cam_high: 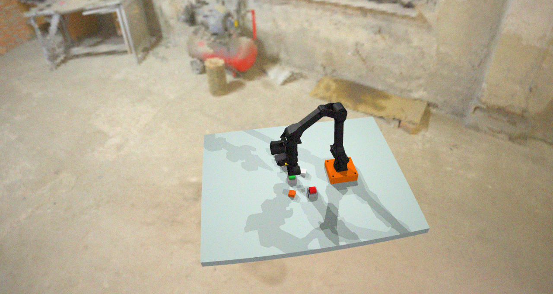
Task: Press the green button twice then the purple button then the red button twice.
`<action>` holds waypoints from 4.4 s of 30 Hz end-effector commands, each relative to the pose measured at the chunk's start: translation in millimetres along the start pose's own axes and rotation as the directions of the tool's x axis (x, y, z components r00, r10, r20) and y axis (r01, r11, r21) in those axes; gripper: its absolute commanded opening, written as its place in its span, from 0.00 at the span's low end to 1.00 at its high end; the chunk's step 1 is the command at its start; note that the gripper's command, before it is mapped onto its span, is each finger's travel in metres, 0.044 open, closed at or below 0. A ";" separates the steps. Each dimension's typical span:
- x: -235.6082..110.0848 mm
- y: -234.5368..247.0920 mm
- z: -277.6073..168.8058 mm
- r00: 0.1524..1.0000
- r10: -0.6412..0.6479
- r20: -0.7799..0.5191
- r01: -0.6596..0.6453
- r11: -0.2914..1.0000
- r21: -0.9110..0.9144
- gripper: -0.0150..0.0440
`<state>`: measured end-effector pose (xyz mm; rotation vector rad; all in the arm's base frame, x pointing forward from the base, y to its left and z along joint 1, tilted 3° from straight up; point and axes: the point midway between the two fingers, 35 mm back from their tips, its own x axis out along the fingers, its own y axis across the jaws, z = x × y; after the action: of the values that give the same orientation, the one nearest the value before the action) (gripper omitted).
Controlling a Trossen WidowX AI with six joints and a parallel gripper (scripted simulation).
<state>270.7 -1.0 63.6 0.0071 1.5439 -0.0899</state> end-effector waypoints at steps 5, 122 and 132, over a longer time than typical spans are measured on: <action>-62.5 -0.5 -0.1 1.000 -0.005 0.001 0.005 1.000 0.003 0.29; -70.9 53.4 -13.7 1.000 0.018 0.006 -0.018 0.999 -0.030 0.29; -62.4 112.6 -88.2 1.000 0.005 -0.007 -0.005 1.000 0.003 0.29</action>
<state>201.8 114.0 121.3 0.0064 1.5539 -0.0660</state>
